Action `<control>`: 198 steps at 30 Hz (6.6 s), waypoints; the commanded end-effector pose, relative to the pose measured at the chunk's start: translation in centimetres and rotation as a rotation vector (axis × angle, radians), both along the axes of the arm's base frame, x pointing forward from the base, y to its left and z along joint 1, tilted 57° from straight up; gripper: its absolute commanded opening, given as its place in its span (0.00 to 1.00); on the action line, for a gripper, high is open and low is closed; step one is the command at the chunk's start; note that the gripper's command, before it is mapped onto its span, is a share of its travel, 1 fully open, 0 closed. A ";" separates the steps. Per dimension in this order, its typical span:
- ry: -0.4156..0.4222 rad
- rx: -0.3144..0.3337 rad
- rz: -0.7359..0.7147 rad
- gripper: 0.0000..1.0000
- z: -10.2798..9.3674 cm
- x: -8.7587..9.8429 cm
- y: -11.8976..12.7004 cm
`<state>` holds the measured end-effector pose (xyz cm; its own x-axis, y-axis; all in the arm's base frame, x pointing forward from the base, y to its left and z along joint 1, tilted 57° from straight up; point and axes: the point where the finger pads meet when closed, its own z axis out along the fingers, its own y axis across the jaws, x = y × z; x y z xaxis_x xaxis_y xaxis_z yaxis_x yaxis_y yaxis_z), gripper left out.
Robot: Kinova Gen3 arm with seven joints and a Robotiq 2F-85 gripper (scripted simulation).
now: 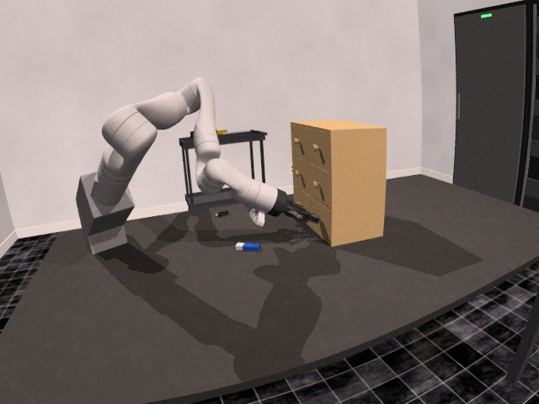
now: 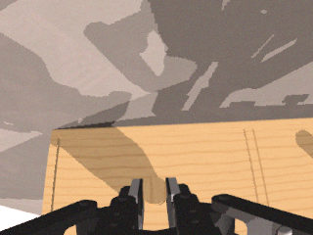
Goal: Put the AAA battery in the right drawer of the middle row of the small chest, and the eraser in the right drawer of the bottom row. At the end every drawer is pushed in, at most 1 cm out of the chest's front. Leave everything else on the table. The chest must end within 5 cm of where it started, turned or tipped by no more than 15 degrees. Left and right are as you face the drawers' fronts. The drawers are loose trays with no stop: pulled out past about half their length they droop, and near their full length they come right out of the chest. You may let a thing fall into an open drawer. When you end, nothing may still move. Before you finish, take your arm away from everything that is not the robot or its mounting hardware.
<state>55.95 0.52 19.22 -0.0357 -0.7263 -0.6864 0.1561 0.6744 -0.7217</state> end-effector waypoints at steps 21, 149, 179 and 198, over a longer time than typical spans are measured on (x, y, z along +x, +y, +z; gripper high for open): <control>-0.002 -0.004 -0.007 0.13 -0.2 -0.9 -0.4; 0.003 0.004 -0.011 0.33 -5.0 -10.4 -3.1; 0.005 0.007 -0.008 0.33 -6.0 -10.5 -1.9; 0.005 0.007 -0.008 0.33 -7.4 -10.9 0.0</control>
